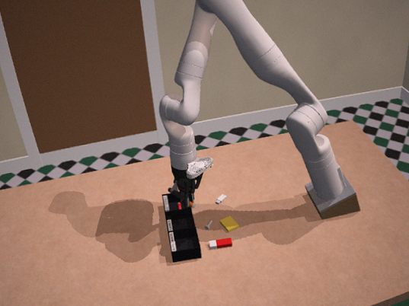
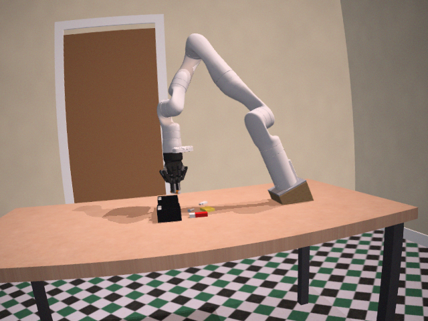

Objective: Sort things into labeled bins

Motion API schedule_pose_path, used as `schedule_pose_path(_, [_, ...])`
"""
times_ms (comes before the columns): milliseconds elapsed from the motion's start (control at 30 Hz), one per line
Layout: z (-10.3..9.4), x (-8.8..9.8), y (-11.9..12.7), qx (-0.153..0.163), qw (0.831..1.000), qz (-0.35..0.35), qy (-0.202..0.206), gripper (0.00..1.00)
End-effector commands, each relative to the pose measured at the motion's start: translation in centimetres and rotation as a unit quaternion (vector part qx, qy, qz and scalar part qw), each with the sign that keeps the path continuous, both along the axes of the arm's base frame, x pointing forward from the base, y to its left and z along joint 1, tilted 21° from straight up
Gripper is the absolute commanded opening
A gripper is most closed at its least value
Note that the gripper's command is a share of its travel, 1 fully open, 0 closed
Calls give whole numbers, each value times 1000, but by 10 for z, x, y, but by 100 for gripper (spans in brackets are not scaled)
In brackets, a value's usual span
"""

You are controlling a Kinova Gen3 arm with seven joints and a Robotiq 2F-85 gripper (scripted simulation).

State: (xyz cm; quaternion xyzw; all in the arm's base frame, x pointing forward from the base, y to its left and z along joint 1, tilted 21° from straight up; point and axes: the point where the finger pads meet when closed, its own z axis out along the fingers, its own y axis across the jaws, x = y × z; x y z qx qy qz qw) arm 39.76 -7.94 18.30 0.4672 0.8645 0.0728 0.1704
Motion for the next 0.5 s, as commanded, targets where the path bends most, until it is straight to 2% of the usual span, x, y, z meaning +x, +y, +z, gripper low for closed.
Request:
schedule_pose_path(0, [1, 5, -20, 29, 997, -73, 3, 9])
schedule_pose_path(200, [7, 17, -52, 74, 979, -190, -2, 9])
schedule_pose_path(400, [10, 23, -52, 124, 942, -313, -12, 9])
schedule_pose_path(467, [9, 22, -51, 127, 939, -320, -11, 9])
